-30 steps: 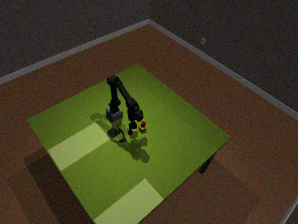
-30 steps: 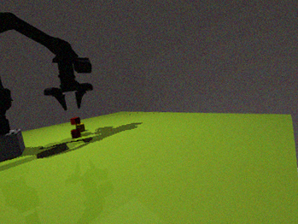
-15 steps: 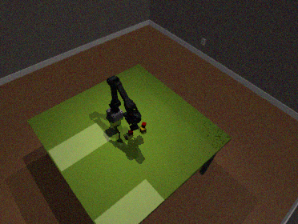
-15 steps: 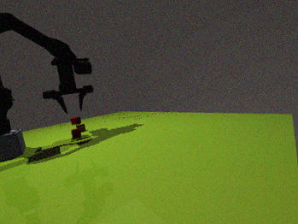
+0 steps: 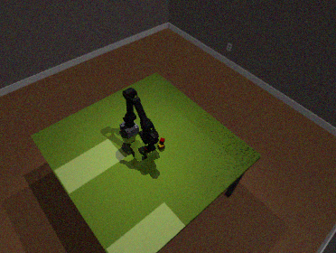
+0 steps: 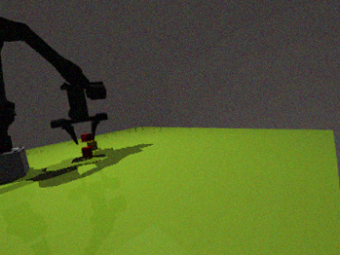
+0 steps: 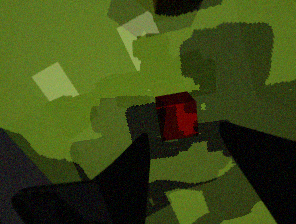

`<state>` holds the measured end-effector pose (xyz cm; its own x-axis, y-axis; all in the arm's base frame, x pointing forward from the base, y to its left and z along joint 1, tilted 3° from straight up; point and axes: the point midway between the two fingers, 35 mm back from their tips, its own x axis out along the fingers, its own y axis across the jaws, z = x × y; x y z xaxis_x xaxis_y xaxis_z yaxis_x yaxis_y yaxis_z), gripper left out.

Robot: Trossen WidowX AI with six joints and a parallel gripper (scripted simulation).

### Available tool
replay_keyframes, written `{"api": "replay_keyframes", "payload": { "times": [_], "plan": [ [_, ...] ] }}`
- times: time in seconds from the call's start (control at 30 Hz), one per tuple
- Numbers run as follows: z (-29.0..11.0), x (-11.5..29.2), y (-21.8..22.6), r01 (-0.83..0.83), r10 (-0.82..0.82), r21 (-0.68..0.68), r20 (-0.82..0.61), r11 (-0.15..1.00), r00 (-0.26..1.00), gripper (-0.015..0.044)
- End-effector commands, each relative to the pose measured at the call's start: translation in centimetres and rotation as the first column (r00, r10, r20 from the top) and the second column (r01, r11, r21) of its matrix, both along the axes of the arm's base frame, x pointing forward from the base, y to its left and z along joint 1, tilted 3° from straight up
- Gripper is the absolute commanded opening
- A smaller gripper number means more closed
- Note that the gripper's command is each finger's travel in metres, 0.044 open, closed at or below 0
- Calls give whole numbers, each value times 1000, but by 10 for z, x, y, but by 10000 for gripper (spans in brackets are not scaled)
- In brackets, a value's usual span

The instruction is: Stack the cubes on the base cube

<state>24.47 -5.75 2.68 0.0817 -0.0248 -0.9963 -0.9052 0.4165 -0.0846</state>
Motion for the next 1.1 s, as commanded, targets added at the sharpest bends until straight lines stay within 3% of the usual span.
{"api": "replay_keyframes", "payload": {
  "times": [0.0,0.63,0.83,1.07],
  "plan": [
    [-6,0,1,-5,5,5,-6,1000,1000,265],
    [-35,2,0,-5,5,5,-6,1000,1000,265],
    [-35,2,0,-5,5,5,-6,1000,1000,107],
    [-28,3,0,-5,5,5,-6,1000,1000,105]
  ]
}}
